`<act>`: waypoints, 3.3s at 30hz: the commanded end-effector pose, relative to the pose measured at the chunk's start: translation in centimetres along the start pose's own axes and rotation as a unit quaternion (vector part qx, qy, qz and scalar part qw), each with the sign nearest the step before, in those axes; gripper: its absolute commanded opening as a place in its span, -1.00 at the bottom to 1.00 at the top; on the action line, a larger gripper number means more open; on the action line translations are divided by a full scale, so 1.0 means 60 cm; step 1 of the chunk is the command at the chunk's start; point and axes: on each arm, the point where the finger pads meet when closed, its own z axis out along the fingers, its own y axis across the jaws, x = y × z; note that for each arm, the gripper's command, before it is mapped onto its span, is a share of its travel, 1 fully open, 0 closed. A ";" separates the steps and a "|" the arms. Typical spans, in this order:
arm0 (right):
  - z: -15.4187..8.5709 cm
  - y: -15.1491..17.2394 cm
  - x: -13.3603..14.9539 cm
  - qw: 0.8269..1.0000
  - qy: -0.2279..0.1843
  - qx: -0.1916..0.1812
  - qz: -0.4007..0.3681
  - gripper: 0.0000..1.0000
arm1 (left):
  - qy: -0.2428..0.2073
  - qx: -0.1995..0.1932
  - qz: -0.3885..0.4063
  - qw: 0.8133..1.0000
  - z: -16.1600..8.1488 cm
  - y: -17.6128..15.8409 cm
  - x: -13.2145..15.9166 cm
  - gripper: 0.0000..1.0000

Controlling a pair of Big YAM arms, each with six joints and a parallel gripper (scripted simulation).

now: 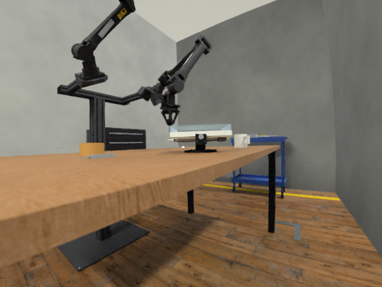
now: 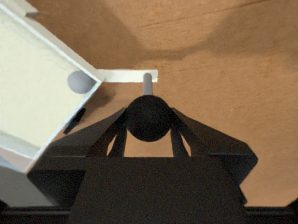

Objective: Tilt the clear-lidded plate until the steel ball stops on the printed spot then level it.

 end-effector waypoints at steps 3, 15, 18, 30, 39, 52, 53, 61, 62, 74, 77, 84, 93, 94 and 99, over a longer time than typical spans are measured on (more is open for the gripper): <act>0.006 -0.005 -0.037 1.000 -0.019 0.004 -0.006 1.00 | -0.014 -0.025 -0.004 1.000 -0.032 0.032 -0.025 -1.00; 0.006 -0.005 -0.037 1.000 -0.019 0.004 -0.006 1.00 | -0.011 -0.023 0.002 1.000 -0.020 0.021 -0.003 -1.00; 0.006 -0.005 -0.037 1.000 -0.019 0.004 -0.006 1.00 | -0.006 -0.017 -0.007 1.000 -0.005 0.017 0.017 -1.00; 0.006 -0.005 -0.037 1.000 -0.019 0.004 -0.006 1.00 | -0.009 -0.020 0.007 1.000 -0.026 0.019 -0.005 -1.00; 0.006 -0.005 -0.037 1.000 -0.019 0.004 -0.006 1.00 | -0.010 -0.022 -0.001 1.000 -0.030 0.028 -0.010 -1.00; 0.006 -0.005 -0.037 1.000 -0.019 0.004 -0.006 1.00 | -0.010 -0.017 0.002 1.000 -0.019 0.018 -0.023 -1.00; 0.006 -0.005 -0.037 1.000 -0.019 0.004 -0.006 1.00 | -0.009 -0.016 0.003 1.000 -0.017 0.015 -0.024 -1.00; 0.006 -0.005 -0.037 1.000 -0.019 0.004 -0.006 1.00 | -0.011 -0.017 0.002 1.000 -0.021 0.019 -0.026 -1.00; 0.006 -0.005 -0.037 1.000 -0.019 0.004 -0.006 1.00 | -0.011 -0.017 0.002 1.000 -0.021 0.018 -0.026 -1.00; 0.006 -0.005 -0.037 1.000 -0.019 0.004 -0.006 1.00 | -0.011 -0.014 0.005 1.000 -0.019 0.014 -0.029 -1.00; 0.006 -0.005 -0.037 1.000 -0.019 0.004 -0.006 1.00 | -0.011 -0.013 0.005 1.000 -0.019 0.014 -0.029 -1.00; 0.006 -0.005 -0.037 1.000 -0.019 0.004 -0.006 1.00 | -0.012 -0.015 0.004 1.000 -0.019 0.015 -0.030 -1.00; 0.006 -0.005 -0.037 1.000 -0.019 0.004 -0.006 1.00 | -0.012 -0.016 0.003 1.000 -0.021 0.018 -0.029 -1.00; 0.006 -0.005 -0.037 1.000 -0.019 0.004 -0.006 1.00 | -0.012 -0.016 0.003 1.000 -0.022 0.019 -0.028 -1.00; 0.006 -0.005 -0.037 1.000 -0.019 0.004 -0.006 1.00 | -0.013 -0.019 0.001 1.000 -0.025 0.023 -0.027 -1.00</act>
